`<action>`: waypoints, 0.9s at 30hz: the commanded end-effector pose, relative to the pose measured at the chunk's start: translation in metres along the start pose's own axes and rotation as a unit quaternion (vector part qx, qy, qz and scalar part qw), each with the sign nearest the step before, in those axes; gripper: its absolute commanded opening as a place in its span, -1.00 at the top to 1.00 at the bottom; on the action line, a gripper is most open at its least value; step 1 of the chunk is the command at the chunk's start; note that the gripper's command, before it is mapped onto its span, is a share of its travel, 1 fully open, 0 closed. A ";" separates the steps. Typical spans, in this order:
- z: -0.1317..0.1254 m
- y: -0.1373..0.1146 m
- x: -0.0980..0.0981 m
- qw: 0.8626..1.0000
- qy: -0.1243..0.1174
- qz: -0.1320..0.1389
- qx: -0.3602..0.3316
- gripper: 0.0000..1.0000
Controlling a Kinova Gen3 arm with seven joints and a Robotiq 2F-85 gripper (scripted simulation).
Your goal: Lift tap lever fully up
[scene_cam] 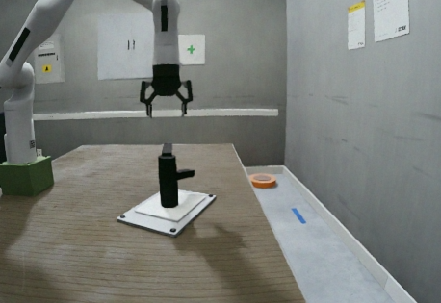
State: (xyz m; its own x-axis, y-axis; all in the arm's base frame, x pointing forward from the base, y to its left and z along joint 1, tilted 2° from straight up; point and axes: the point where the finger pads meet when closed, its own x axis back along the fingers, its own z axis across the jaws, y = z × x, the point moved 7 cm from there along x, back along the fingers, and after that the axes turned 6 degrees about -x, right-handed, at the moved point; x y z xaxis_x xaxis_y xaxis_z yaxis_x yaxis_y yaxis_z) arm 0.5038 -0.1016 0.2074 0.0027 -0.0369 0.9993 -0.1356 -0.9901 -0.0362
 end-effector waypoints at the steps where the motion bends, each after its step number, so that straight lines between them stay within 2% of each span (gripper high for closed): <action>1: 0.001 0.000 0.001 1.000 0.001 0.001 -0.001 -1.00; 4: 0.001 0.000 0.001 1.000 0.001 0.001 -0.001 -1.00; 5: 0.001 0.000 0.001 1.000 0.001 0.001 -0.001 0.80; 27: 0.001 0.000 0.001 1.000 0.001 0.001 -0.001 0.80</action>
State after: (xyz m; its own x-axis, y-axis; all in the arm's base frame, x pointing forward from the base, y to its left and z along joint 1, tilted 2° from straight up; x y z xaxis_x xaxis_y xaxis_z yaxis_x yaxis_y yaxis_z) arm 0.5041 -0.1013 0.2075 0.0021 -0.0382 0.9993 -0.1367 -0.9899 -0.0376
